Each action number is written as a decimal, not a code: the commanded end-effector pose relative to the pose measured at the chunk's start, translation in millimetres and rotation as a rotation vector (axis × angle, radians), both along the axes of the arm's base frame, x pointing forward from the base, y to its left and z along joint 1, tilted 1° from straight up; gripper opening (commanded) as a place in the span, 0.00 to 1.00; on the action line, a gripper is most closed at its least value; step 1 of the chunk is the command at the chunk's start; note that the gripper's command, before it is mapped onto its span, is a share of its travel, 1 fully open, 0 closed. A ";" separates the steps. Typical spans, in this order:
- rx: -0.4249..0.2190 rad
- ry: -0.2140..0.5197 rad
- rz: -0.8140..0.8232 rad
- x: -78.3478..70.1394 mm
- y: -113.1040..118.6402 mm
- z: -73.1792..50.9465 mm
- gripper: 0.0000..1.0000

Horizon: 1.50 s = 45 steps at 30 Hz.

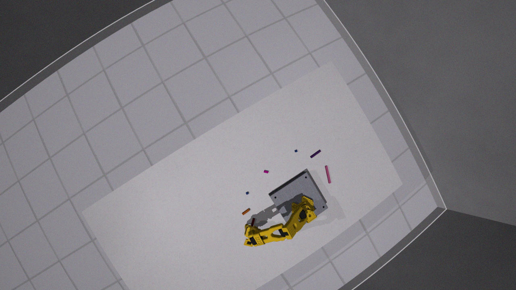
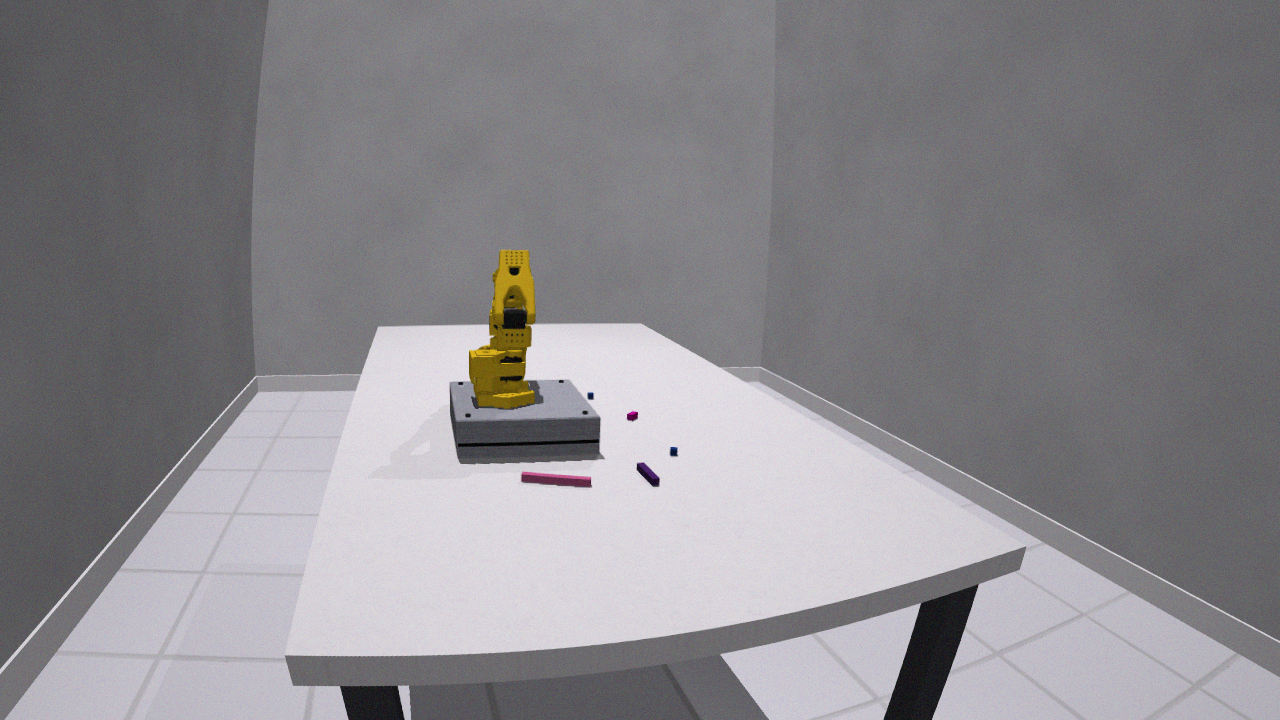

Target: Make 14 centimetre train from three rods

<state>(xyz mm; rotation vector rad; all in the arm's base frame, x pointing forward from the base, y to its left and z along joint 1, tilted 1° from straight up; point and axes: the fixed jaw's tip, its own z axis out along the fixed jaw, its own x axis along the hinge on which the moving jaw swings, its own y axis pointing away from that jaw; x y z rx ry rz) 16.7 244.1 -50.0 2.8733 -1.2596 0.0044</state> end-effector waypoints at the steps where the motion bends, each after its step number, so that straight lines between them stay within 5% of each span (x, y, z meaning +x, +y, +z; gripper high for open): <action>1: -0.026 0.003 0.002 -3.1 -5.3 -6.0 0.19; 29: -0.039 0.004 0.002 -3.2 -9.3 -9.4 0.18; 45: -0.039 0.004 0.002 -3.2 -9.3 -9.4 0.09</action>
